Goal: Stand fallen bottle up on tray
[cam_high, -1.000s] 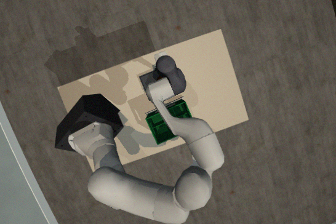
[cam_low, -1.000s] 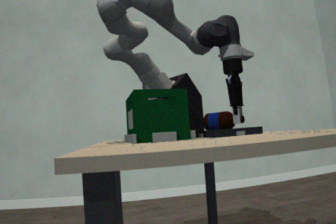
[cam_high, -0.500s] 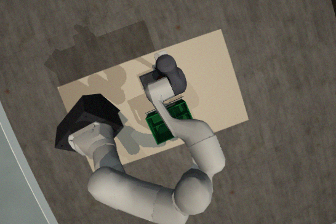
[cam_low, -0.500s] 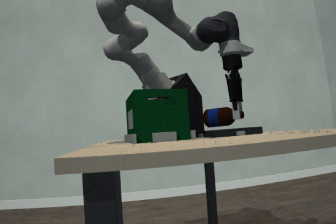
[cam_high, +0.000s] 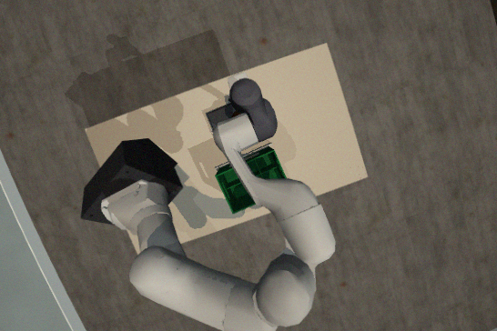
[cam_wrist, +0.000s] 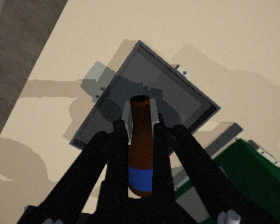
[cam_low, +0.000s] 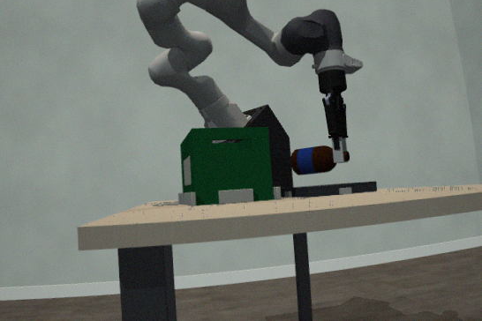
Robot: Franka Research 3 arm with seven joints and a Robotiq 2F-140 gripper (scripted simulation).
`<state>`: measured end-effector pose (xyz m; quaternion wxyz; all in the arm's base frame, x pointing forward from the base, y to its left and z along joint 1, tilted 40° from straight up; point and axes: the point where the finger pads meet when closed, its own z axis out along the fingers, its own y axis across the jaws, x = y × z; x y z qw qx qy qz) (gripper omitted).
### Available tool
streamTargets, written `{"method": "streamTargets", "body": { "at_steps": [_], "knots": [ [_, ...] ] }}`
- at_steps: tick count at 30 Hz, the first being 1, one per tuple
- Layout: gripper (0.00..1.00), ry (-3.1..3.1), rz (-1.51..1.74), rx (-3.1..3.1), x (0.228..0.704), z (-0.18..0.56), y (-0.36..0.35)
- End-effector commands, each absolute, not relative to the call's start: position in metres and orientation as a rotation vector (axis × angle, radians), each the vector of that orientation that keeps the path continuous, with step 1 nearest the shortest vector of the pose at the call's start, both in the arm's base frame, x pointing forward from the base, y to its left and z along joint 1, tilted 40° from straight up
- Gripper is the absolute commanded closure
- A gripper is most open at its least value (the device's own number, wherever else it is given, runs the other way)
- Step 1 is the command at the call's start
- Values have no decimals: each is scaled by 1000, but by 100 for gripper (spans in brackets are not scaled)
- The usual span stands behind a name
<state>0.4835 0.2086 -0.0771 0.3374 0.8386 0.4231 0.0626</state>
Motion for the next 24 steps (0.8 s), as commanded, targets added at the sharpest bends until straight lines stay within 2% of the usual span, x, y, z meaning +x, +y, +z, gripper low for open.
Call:
{"method": "streamTargets", "body": {
  "at_steps": [1,24],
  "knots": [
    [100,1112,156,2178,479,-71,213],
    [100,1112,156,2178,464,-42,233]
  ]
}}
